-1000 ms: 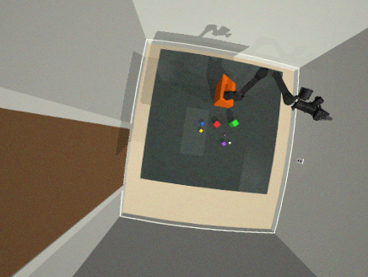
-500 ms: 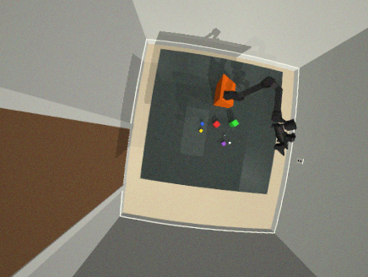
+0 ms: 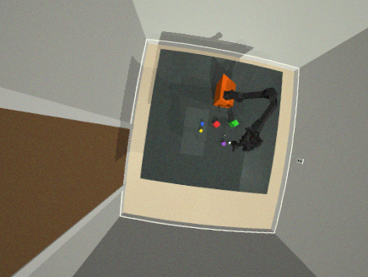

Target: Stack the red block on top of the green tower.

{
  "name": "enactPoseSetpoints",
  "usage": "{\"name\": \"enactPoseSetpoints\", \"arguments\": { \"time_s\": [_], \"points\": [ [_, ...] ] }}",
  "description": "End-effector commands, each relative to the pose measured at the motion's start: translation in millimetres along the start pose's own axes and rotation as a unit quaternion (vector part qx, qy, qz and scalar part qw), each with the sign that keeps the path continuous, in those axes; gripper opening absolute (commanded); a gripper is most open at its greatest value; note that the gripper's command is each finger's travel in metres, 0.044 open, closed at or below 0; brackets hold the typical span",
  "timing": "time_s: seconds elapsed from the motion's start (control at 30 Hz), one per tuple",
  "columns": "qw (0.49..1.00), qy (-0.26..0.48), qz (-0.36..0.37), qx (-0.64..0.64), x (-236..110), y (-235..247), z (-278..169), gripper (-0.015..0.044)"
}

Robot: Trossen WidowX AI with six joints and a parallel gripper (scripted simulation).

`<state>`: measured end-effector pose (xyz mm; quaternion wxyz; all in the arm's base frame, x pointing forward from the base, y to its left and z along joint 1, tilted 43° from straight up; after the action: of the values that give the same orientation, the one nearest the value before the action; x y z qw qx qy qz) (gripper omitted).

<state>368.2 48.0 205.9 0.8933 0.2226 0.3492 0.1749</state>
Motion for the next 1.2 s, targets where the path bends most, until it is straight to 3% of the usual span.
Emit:
{"name": "enactPoseSetpoints", "arguments": {
  "time_s": [0.0, 0.2, 0.43, 0.73, 1.17],
  "points": [
    [0.991, 0.089, -0.036, 0.09, 10.6, -43.7, -42.4, 0.044],
    [0.938, 0.228, -0.075, 0.249, 11.1, -95.6, -113.9, 0.044],
    [0.824, 0.356, -0.094, 0.43, -9.2, -122.6, -188.9, 0.044],
    [0.806, 0.369, -0.095, 0.453, -15.5, -123.6, -200.9, 0.044],
    [0.805, 0.37, -0.094, 0.454, 25.7, -112.0, -246.1, 0.044]
  ]
}}
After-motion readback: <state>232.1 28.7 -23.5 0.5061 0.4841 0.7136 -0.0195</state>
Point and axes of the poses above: the point midway between the two fingers, 35 mm back from their tips, its own x axis out along the fingers, its own y axis across the jaws, z = x × y, the point moved 6 cm from there along -x, back along the fingers, and after that the axes turned 7 degrees about x, right-handed, at the moved point
